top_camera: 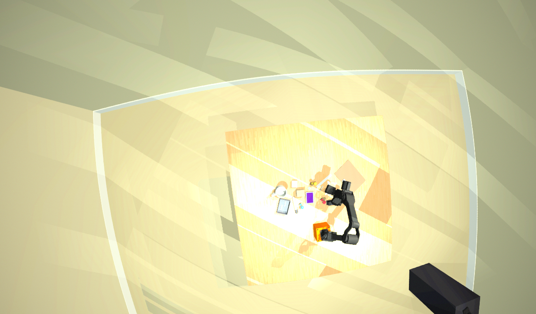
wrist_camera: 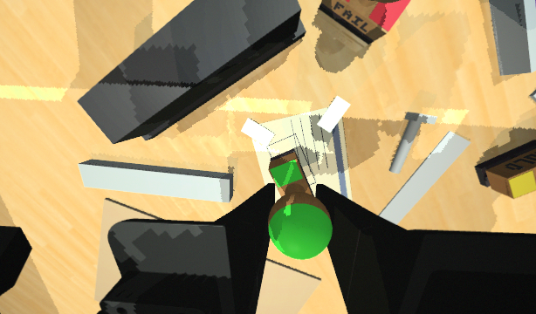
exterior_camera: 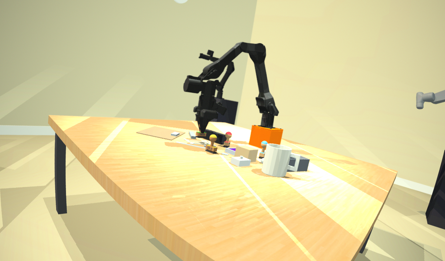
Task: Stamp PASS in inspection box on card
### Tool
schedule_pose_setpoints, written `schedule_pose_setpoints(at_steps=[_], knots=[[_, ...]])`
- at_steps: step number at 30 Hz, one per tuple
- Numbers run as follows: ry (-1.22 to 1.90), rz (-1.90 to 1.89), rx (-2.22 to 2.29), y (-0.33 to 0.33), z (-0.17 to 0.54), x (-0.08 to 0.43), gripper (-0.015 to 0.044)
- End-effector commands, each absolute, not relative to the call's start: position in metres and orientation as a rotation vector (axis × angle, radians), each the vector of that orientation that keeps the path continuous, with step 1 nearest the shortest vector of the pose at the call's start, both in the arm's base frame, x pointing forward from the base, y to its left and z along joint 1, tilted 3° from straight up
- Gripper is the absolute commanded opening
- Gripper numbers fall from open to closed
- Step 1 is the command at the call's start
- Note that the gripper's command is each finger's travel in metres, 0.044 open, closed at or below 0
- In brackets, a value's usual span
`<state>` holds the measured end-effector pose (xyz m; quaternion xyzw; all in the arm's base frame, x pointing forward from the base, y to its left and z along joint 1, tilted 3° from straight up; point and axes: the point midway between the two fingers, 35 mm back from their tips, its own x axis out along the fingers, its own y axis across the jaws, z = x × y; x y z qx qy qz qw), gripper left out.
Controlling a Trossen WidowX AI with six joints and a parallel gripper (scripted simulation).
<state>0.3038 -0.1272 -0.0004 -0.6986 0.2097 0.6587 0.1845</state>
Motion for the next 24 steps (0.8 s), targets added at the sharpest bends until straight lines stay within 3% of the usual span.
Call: schedule_pose_setpoints(at_steps=[1, 24], knots=[[0.583, 1.864, -1.966, -0.126, -0.005, 0.303, 0.0], [0.583, 1.867, -1.967, -0.127, -0.016, 0.302, 0.0]])
